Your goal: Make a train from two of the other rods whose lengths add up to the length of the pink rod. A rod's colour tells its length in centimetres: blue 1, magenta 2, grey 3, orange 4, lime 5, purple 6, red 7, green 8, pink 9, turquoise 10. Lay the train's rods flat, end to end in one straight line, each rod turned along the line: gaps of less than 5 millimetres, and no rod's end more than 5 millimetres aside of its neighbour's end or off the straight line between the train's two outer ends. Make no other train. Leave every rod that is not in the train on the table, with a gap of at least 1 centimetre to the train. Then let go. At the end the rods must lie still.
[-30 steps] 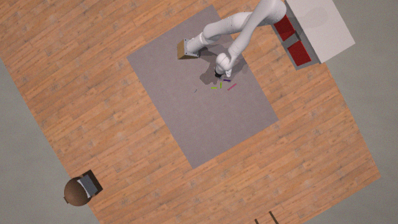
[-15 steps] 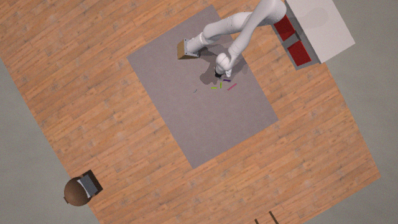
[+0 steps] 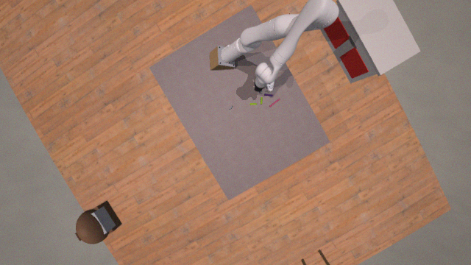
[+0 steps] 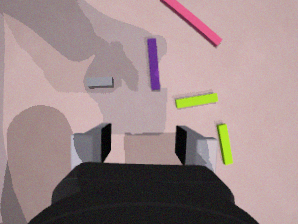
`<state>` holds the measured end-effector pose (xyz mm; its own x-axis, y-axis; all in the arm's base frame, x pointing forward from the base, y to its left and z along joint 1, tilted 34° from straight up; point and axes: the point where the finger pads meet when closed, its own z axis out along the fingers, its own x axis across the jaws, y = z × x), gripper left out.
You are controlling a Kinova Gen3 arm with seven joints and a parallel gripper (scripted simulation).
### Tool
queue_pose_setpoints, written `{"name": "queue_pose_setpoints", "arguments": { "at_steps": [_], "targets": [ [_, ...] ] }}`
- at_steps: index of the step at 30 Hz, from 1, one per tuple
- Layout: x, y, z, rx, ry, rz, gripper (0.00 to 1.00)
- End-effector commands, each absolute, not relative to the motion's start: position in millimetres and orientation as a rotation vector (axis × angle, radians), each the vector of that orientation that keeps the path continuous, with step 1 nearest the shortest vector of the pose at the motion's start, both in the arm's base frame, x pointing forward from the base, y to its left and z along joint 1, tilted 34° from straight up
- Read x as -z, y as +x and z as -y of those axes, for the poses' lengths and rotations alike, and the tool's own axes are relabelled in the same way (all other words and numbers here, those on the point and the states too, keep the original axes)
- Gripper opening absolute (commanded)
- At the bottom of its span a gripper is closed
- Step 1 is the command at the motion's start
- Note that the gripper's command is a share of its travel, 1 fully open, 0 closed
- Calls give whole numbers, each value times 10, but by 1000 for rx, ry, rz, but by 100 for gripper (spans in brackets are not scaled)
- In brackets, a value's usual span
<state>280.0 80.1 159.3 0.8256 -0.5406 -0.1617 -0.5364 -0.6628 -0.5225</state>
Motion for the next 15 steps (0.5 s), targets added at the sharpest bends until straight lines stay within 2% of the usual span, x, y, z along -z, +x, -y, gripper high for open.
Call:
{"name": "queue_pose_setpoints", "arguments": {
  "at_steps": [1, 15],
  "targets": [
    [-1595, 2803, -798, 11, -2438, -790, 100],
    [-1595, 2806, -800, 10, -2437, -795, 100]
  ]
}}
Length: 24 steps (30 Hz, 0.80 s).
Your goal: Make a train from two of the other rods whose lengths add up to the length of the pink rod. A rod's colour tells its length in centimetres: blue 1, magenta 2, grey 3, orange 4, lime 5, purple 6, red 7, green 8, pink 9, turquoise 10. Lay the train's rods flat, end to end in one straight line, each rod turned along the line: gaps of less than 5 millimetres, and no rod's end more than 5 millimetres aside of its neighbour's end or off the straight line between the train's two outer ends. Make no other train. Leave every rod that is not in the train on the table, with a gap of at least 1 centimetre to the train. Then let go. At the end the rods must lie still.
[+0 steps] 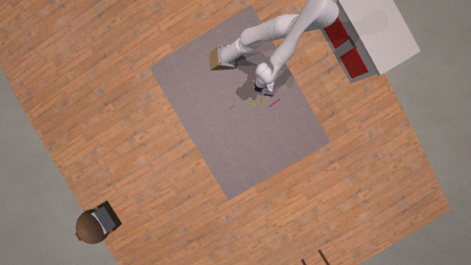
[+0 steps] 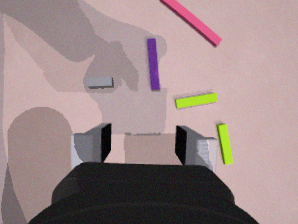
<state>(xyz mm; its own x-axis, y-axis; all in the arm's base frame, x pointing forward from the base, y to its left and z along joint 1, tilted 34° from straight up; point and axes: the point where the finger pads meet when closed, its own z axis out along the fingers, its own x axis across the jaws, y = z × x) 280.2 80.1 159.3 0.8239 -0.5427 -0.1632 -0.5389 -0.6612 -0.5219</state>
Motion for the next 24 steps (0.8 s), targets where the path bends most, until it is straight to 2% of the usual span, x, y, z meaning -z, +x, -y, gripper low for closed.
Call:
{"name": "queue_pose_setpoints", "arguments": {
  "at_steps": [1, 24],
  "targets": [
    [-1595, 2807, -800, 9, -2436, -797, 100],
    [-1614, 2942, -873, -63, -2359, -1026, 100]
  ]
}}
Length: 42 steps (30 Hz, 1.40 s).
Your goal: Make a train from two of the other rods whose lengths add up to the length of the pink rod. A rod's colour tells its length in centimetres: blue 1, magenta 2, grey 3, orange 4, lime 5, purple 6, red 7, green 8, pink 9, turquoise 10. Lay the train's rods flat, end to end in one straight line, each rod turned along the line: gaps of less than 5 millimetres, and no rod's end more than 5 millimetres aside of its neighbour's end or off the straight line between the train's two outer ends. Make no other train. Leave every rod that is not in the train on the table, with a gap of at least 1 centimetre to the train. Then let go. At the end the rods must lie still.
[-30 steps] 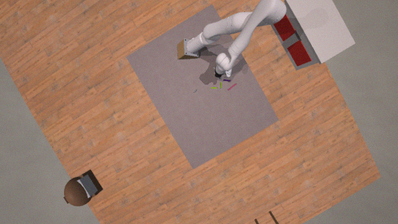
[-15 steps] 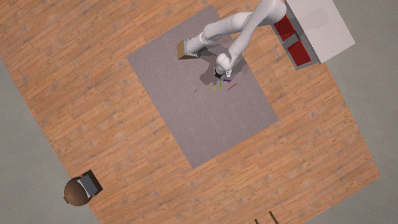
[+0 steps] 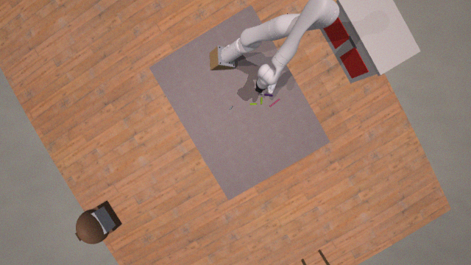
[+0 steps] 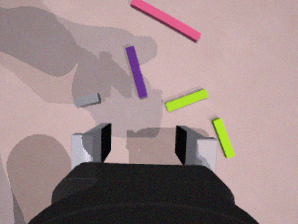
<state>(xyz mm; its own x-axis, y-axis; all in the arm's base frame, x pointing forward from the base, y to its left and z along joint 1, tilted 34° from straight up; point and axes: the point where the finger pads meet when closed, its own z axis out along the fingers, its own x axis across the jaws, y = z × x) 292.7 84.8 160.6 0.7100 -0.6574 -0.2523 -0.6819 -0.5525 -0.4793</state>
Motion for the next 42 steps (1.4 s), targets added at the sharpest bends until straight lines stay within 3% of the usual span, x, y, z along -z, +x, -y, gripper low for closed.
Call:
{"name": "queue_pose_setpoints", "arguments": {
  "at_steps": [1, 42],
  "targets": [
    [-1616, 2954, -880, -69, -2351, -1047, 100],
    [-1744, 3408, -1357, -377, -1730, -1973, 100]
  ]
}}
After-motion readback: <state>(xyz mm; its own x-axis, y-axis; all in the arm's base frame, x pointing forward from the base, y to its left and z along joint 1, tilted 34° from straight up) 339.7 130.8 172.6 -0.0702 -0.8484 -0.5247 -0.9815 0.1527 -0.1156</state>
